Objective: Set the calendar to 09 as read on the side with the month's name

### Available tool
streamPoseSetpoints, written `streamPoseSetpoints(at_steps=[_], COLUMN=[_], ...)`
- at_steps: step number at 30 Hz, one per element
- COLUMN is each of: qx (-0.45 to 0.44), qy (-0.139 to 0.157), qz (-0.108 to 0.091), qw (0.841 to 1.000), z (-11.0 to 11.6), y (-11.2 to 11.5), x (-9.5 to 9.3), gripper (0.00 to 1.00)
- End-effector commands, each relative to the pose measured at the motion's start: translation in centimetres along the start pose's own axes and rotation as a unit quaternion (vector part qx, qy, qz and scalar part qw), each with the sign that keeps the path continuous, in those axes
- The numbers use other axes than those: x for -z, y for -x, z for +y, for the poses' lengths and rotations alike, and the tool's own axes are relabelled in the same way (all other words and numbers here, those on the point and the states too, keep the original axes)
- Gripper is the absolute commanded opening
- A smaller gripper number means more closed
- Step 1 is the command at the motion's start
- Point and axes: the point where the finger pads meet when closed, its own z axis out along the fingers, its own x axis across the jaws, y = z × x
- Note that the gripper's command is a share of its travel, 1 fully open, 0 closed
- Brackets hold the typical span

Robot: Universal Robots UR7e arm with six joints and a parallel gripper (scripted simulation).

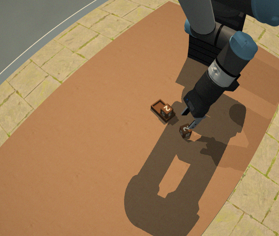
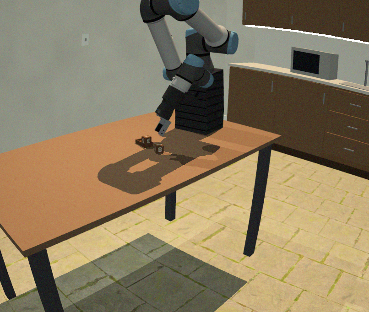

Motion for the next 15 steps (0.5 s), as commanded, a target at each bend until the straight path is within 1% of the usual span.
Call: streamPoseSetpoints(at_steps=[1,4,7,9,15], qx=[0.0,0.001,0.002,0.002,0.004], qy=[0.003,0.012,0.029,0.029,0.075], qz=[0.0,0.0,-0.001,-0.001,-0.002], qw=[1.0,1.0,1.0,1.0,0.997], z=[0.07,0.09,0.13,0.13,0.09], y=[-0.03,-0.07,-0.13,-0.13,-0.21], x=[0.0,-0.08,-0.19,-0.19,-0.3], gripper=[0.9,0.9,0.9,0.9,0.9])
